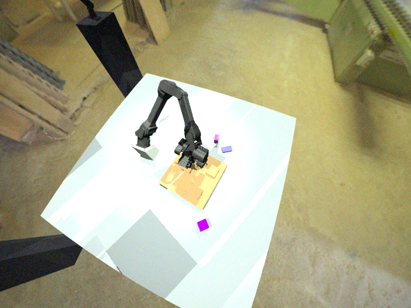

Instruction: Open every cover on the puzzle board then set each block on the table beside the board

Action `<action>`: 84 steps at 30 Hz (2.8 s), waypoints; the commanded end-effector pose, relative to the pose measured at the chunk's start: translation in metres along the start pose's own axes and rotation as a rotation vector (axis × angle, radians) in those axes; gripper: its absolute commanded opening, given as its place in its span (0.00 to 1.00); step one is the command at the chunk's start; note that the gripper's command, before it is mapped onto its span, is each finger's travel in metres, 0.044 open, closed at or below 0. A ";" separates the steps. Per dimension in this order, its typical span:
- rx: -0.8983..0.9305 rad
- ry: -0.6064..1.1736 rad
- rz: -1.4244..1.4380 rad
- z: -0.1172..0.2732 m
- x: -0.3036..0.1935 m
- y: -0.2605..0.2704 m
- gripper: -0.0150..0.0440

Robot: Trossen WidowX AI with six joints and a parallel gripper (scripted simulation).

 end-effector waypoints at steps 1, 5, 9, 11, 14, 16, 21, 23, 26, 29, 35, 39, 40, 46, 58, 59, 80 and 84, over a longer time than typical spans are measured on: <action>-0.005 0.005 -0.010 -0.002 0.003 -0.002 0.25; -0.005 0.003 -0.010 -0.002 0.007 -0.003 0.25; -0.005 0.002 -0.011 -0.002 0.011 -0.003 0.25; -0.005 0.002 -0.011 -0.002 0.013 -0.004 0.25; -0.004 0.001 -0.011 -0.002 0.015 -0.004 0.25; -0.004 0.001 -0.011 -0.002 0.017 -0.004 0.25; -0.004 0.000 -0.011 -0.002 0.022 -0.005 0.25; -0.004 0.000 -0.011 -0.002 0.024 -0.006 0.25; -0.005 -0.001 -0.011 -0.002 0.027 -0.006 0.25; -0.005 -0.001 -0.011 -0.002 0.030 -0.007 0.25; -0.005 -0.002 -0.011 -0.002 0.036 -0.008 0.25; -0.005 -0.002 -0.011 -0.002 0.040 -0.009 0.25; -0.005 -0.002 -0.011 -0.002 0.041 -0.009 0.25; -0.005 -0.003 -0.011 -0.002 0.047 -0.011 0.25; -0.005 -0.003 -0.011 -0.002 0.059 -0.014 0.25; -0.005 -0.002 -0.011 -0.002 0.060 -0.014 0.25; -0.005 0.000 -0.010 -0.002 0.079 -0.022 0.25; -0.005 0.000 -0.010 -0.001 0.081 -0.022 0.25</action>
Point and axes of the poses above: the point midway between the two fingers, 35 mm back from their tips, its own z axis back along the fingers, its own y axis across the jaws, x = y × z, the point moved 1 cm from there along z, back along the fingers, and after that the axes turned 14 degrees about z, right-handed, at the moved point
